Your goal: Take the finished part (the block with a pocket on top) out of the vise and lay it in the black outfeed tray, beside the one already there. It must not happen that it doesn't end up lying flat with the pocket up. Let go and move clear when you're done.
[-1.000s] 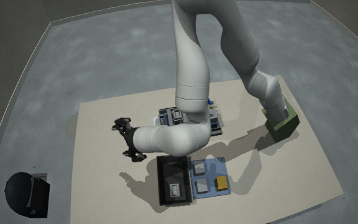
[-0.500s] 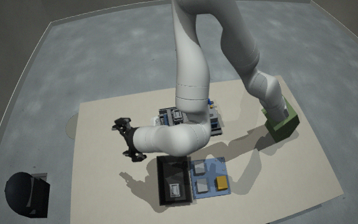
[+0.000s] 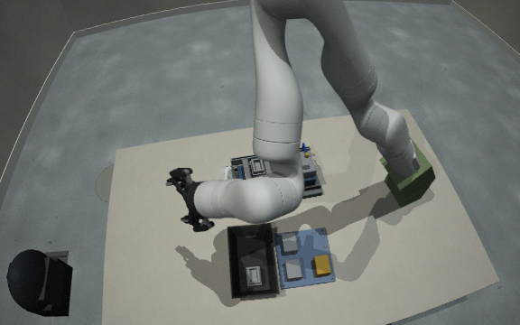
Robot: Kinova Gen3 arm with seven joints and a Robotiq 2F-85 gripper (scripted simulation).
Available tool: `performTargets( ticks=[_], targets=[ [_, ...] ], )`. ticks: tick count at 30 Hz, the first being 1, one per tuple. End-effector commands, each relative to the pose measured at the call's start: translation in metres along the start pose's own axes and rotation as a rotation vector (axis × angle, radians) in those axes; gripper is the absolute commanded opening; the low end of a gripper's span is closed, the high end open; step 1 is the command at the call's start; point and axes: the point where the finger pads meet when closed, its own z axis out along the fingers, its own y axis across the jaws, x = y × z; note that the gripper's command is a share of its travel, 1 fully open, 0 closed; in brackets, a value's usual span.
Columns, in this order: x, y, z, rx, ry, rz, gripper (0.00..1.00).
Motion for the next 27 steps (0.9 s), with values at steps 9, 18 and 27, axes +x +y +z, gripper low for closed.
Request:
performTargets(
  ticks=[9, 18, 27],
  targets=[
    [0.059, -0.021, 0.018, -0.016, 0.164, 0.101, 1.00],
    [0.099, -0.035, 0.025, -0.019, 0.276, 0.191, 1.00],
    [0.107, -0.038, 0.027, -0.021, 0.295, 0.218, 1.00]
  ],
)
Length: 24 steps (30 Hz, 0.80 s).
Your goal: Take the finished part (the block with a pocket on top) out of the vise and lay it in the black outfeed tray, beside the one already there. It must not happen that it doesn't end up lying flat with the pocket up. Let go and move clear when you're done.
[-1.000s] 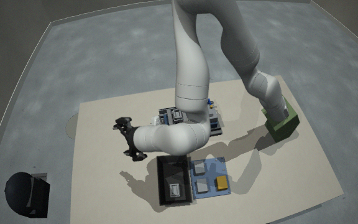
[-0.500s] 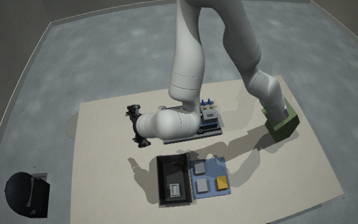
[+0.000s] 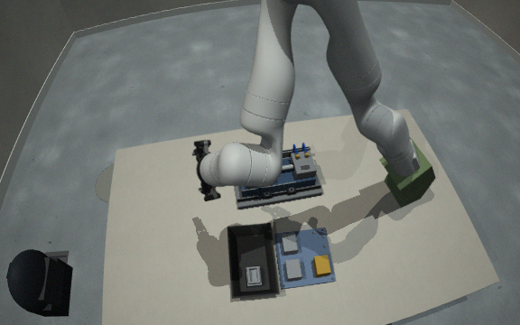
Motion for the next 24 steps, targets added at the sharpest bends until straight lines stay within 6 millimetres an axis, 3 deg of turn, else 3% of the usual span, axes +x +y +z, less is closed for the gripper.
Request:
performTargets(
  ticks=[1, 2, 3, 12, 13, 19, 20, 24],
  targets=[
    [0.001, -0.003, 0.000, -0.002, 0.001, -0.002, 1.00],
    [0.001, -0.003, 0.000, -0.002, 0.001, -0.002, 1.00],
    [0.014, -0.006, 0.005, -0.011, 0.042, 0.029, 1.00],
    [0.011, -0.007, 0.005, -0.009, 0.032, 0.028, 1.00],
    [0.024, -0.010, 0.009, -0.018, 0.074, 0.062, 1.00],
    [0.021, -0.011, 0.009, -0.015, 0.063, 0.061, 1.00],
    [0.034, -0.013, 0.012, -0.026, 0.106, 0.097, 1.00],
    [0.031, -0.014, 0.013, -0.023, 0.095, 0.097, 1.00]
  ],
)
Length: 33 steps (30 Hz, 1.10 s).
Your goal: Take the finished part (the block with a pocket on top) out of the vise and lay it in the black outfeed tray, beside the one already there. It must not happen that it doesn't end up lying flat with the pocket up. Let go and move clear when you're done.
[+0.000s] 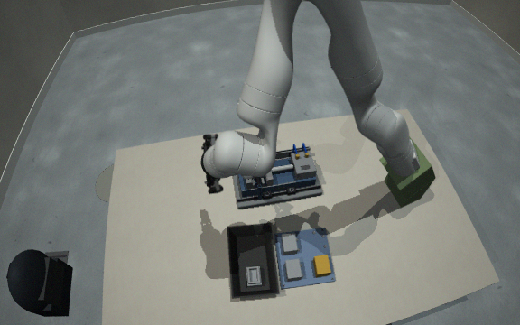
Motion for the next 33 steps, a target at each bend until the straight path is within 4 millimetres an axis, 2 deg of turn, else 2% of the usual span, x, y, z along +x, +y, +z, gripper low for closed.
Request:
performTargets(
  ticks=[1, 5, 6, 13, 14, 22, 23, 30, 31, 33],
  targets=[
    [0.002, -0.002, 0.000, -0.004, 0.005, 0.001, 1.00],
    [0.002, -0.002, 0.000, -0.004, 0.005, 0.001, 1.00],
    [0.015, -0.006, 0.005, -0.015, 0.047, 0.038, 1.00],
    [0.012, -0.007, 0.005, -0.012, 0.037, 0.038, 1.00],
    [0.024, -0.010, 0.009, -0.024, 0.080, 0.081, 1.00],
    [0.021, -0.011, 0.009, -0.021, 0.070, 0.075, 1.00],
    [0.034, -0.013, 0.013, -0.033, 0.113, 0.121, 1.00],
    [0.031, -0.014, 0.013, -0.031, 0.103, 0.113, 1.00],
    [0.043, -0.017, 0.017, -0.043, 0.146, 0.162, 1.00],
    [0.040, -0.018, 0.017, -0.041, 0.136, 0.154, 1.00]
  ],
)
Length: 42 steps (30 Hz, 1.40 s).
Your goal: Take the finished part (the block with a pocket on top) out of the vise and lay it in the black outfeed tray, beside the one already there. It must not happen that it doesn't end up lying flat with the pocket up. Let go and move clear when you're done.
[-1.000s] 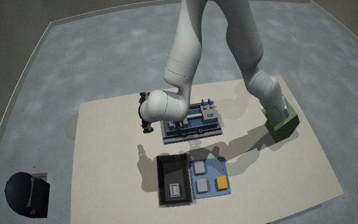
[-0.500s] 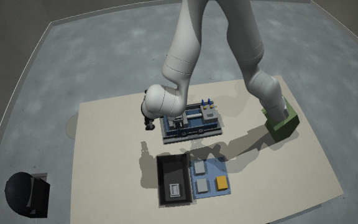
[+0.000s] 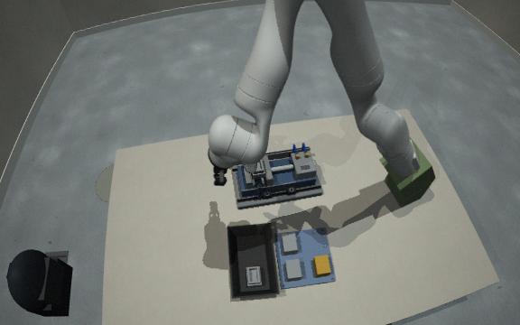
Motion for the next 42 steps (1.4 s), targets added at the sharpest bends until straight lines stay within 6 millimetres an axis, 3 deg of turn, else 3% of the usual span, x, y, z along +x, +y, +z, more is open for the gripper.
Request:
performTargets(
  ticks=[1, 42],
  targets=[
    [0.004, -0.004, 0.002, -0.006, 0.012, 0.007, 1.00],
    [0.045, -0.021, 0.022, -0.066, 0.172, 0.233, 1.00]
  ],
)
